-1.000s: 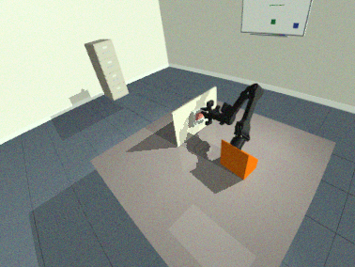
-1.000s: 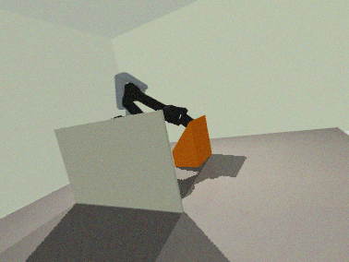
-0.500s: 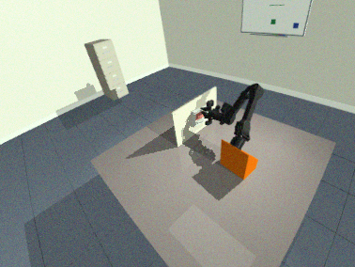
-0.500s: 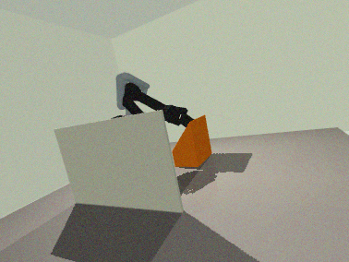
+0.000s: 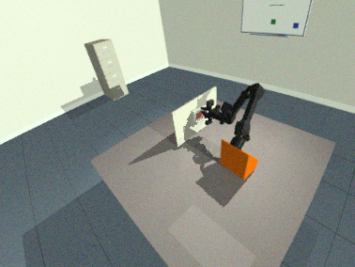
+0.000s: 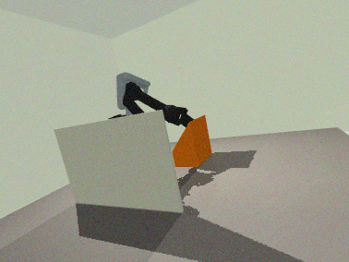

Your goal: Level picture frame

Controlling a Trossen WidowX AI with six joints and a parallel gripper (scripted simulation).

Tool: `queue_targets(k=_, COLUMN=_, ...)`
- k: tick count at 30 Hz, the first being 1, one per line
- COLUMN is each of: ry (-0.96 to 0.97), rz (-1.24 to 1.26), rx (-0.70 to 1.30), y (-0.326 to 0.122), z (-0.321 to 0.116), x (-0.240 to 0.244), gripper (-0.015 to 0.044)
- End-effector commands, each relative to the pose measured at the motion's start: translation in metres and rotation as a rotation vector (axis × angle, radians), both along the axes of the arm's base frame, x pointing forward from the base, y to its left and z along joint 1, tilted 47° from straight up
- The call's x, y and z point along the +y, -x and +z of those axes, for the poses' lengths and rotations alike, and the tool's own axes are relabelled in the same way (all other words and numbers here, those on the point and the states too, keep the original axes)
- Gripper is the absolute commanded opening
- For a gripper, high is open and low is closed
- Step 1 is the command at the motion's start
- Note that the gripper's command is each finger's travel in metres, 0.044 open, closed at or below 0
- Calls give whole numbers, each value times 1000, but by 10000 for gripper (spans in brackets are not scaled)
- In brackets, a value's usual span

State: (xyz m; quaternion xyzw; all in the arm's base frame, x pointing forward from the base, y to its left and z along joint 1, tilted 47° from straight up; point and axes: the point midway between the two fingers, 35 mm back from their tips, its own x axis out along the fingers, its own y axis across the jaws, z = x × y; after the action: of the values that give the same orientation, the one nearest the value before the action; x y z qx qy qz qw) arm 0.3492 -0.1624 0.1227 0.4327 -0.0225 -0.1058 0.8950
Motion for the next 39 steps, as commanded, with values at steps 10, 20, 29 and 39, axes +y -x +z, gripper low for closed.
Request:
queue_targets(k=10, ry=-3, rz=7, rx=-6, y=0, z=2, x=2, gripper=0)
queue_targets(k=20, ry=-3, rz=7, rx=-6, y=-1, z=2, x=3, gripper=0)
queue_targets(k=29, ry=-3, rz=7, rx=-6, y=-1, z=1, x=3, gripper=0)
queue_targets(k=39, ry=-3, rz=7, rx=-6, y=-1, z=1, x=4, gripper=0)
